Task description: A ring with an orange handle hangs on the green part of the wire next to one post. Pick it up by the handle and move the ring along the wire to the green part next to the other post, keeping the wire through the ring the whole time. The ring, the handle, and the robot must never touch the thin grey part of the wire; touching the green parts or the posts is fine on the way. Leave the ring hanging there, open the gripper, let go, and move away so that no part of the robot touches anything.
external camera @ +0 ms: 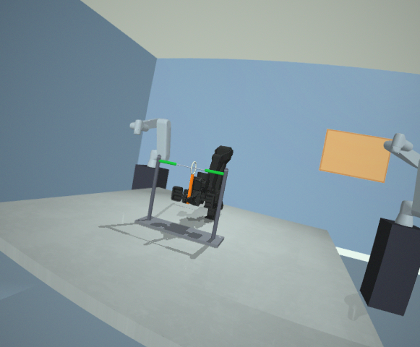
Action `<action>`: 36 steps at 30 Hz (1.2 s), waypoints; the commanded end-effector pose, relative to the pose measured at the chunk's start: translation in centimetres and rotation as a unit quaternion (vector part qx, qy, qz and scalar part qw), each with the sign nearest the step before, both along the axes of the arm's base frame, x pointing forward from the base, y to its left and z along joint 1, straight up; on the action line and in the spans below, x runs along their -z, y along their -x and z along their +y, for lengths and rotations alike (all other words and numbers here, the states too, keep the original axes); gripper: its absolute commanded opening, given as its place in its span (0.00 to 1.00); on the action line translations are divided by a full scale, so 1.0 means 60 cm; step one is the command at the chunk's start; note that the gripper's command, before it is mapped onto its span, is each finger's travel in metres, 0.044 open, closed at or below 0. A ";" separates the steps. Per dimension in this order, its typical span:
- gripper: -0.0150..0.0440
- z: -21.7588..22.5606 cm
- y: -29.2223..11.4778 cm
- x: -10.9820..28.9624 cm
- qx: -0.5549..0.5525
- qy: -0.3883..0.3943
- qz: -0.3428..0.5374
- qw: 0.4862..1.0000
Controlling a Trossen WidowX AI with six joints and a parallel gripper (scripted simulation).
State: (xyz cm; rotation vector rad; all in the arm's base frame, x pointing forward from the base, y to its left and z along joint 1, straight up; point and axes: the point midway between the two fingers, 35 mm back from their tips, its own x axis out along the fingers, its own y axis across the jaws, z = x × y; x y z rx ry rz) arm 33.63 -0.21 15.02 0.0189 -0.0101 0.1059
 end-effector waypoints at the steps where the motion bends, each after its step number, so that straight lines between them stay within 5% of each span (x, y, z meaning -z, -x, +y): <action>1: 0.00 0.008 0.003 0.001 0.000 -0.004 0.001 1.000; 36: 0.00 0.061 0.007 0.000 0.000 0.008 0.000 1.000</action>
